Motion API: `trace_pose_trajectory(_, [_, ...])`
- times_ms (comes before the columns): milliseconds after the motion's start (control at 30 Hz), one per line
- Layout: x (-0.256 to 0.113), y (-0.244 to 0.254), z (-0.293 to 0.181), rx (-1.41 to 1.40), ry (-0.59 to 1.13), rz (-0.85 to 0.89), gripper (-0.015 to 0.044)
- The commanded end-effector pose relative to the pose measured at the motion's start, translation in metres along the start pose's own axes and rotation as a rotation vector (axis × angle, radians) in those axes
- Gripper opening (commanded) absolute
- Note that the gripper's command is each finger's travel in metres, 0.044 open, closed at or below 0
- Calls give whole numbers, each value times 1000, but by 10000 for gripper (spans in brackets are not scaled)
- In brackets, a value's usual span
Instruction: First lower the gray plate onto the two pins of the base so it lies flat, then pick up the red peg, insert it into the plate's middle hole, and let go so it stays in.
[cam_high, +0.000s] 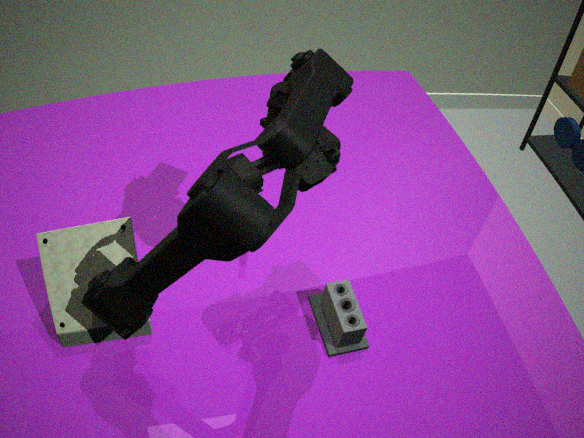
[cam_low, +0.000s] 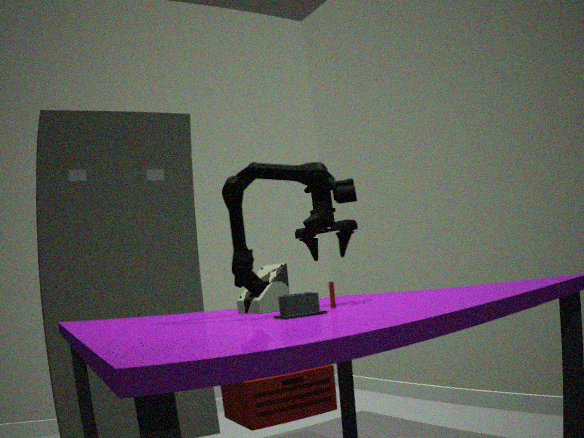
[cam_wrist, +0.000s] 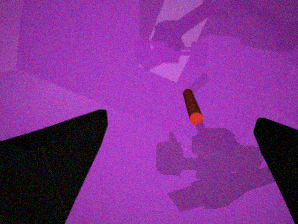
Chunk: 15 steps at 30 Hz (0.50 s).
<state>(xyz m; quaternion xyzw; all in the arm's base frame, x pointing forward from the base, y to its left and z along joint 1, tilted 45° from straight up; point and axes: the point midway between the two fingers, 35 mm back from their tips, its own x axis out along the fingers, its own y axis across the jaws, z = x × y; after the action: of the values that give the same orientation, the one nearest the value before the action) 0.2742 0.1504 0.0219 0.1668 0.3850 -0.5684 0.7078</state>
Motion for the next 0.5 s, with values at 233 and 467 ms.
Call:
trace_pose_trajectory(233, [30, -20, -33, -79, -13, -14, 440])
trace_pose_trajectory(467, [44, -22, -32, -79, -14, -14, 440])
